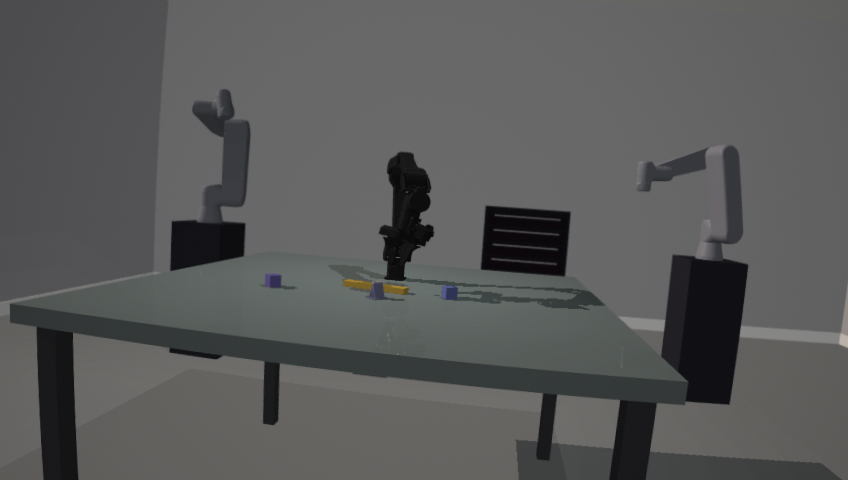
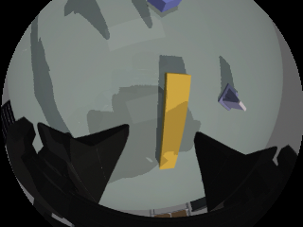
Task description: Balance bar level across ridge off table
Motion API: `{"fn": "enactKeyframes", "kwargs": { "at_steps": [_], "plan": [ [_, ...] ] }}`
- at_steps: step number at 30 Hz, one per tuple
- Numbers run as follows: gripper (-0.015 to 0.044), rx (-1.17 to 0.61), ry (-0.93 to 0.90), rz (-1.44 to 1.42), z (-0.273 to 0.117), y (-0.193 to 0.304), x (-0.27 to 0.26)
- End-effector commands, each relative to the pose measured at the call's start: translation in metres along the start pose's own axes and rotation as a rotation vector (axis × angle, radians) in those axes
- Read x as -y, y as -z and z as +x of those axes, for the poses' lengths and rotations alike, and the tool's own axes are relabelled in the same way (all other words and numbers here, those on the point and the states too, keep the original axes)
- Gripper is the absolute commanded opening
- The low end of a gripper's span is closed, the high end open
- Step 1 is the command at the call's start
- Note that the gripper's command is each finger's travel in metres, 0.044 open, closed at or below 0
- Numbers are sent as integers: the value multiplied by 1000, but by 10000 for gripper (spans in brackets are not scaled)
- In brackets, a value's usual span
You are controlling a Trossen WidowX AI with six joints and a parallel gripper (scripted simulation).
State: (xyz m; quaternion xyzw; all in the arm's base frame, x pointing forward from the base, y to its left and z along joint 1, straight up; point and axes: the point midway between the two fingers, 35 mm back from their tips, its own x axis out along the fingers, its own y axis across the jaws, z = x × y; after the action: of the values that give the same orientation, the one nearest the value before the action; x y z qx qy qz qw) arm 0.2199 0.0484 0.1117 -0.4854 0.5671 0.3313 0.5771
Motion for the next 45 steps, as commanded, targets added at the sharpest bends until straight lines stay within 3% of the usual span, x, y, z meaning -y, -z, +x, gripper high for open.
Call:
{"fn": "enactKeyframes", "kwargs": {
  "at_steps": [1,34,45],
  "plan": [
    [315,3,-33,-13,3,8,5],
    [315,125,-160,-75,12,79,40],
    [315,125,-160,-75,57,74,33]
  ]
}}
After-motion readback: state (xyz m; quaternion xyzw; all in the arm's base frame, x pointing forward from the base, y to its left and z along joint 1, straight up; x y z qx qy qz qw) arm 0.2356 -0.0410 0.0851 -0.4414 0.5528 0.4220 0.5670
